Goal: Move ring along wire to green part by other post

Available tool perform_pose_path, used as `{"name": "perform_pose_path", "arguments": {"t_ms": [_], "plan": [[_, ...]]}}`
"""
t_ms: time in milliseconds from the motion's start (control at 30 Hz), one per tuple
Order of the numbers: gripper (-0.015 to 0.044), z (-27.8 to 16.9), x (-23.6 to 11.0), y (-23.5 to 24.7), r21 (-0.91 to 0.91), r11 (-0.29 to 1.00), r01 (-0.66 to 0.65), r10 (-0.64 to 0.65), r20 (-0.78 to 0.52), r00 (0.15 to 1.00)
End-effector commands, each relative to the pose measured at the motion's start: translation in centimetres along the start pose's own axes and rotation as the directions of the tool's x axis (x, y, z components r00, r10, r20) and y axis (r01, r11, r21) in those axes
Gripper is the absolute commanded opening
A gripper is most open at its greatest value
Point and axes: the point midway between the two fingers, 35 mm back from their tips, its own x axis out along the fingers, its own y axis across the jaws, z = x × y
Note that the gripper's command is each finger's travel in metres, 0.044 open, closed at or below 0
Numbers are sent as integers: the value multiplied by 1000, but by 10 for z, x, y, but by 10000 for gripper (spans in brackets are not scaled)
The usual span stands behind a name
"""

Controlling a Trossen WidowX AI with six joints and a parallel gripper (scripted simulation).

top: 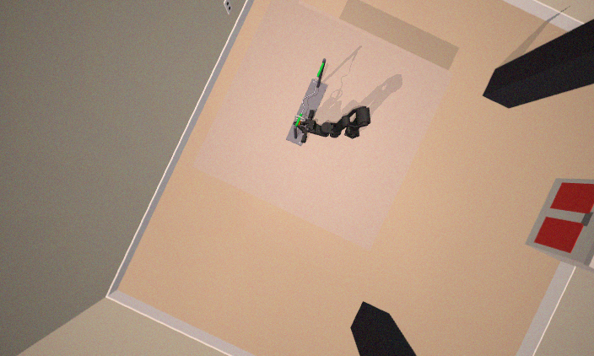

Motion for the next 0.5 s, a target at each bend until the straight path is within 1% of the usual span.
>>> {"name": "perform_pose_path", "arguments": {"t_ms": [0, 200, 467], "plan": [[8, 0, 0, 0, 0, 1000, 0, 0, 0, 1000], [160, 0, -2, 0, 0, 1000, 0, 0, 0, 1000], [160, -1, -29, 1, -2, 1000, 2, -2, -3, 1000]]}}
